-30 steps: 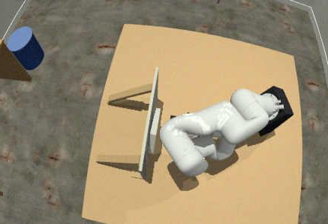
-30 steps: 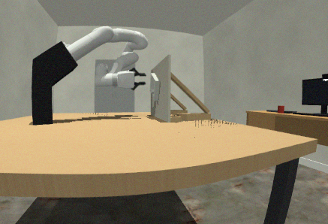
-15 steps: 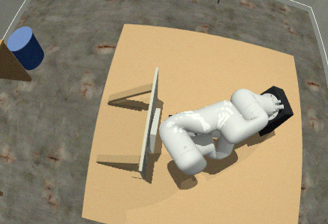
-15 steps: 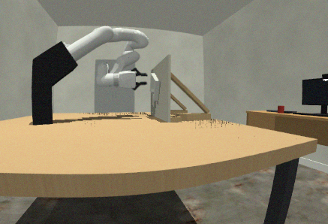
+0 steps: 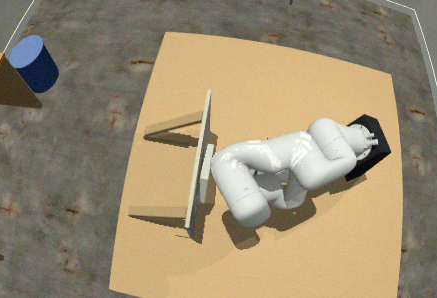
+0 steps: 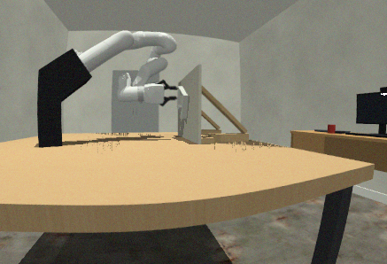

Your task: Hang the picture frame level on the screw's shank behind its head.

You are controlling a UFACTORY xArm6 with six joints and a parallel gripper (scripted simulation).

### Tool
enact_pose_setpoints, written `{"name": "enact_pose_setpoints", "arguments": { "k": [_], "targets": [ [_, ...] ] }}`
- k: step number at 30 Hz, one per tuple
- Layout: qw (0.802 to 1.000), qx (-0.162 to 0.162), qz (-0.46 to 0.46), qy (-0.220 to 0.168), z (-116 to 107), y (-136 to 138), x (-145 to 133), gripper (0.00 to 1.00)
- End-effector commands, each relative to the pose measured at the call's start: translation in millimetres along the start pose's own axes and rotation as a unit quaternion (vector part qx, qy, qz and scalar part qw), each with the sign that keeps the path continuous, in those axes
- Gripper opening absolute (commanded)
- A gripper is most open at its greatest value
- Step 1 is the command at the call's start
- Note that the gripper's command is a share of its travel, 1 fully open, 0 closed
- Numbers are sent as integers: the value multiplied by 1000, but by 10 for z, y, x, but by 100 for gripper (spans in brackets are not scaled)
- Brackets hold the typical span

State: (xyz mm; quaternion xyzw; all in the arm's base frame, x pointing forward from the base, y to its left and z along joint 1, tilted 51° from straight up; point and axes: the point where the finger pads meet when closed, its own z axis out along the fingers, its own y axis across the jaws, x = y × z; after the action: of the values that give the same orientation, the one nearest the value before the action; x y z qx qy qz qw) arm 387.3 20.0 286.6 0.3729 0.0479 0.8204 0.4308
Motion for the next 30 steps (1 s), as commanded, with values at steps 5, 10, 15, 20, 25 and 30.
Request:
{"name": "enact_pose_setpoints", "arguments": {
  "k": [5,10,15,20,25,30],
  "targets": [
    [1000,1,0,0,157,2,0,50],
    [1000,1,0,0,208,2,0,50],
    [1000,1,0,0,284,2,0,50],
    [1000,1,0,0,343,2,0,50],
    [1000,1,0,0,369,2,0,50],
    [1000,1,0,0,394,2,0,50]
  ]
}}
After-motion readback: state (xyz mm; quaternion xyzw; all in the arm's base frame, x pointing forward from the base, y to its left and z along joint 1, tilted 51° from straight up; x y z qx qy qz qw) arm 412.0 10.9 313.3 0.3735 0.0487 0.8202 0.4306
